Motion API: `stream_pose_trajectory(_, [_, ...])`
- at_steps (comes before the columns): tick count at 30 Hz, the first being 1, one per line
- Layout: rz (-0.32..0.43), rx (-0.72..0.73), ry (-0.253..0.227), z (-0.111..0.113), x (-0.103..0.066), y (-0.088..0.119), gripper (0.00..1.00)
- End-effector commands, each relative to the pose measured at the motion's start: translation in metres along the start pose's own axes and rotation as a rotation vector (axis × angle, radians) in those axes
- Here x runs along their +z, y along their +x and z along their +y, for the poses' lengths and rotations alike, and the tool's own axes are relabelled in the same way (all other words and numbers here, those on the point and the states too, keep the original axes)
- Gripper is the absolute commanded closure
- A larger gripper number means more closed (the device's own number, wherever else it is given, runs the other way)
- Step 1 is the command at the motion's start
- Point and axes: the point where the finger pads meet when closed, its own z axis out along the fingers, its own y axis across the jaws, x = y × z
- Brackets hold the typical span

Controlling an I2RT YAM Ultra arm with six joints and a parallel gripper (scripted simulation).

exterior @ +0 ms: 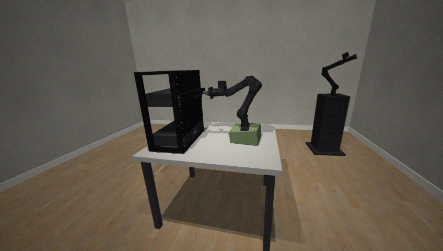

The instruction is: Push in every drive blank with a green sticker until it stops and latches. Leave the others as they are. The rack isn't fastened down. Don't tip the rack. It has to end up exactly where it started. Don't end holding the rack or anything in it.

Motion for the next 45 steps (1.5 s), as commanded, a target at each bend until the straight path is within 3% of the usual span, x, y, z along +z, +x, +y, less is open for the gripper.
stream_pose_trajectory(1, [-0.013,-0.023,-0.030,0.0139,0.0084,-0.0026,1.00])
stream_pose_trajectory(45, [-0.019,-0.023,-0.030,0.0125,0.0170,-0.0082,1.00])
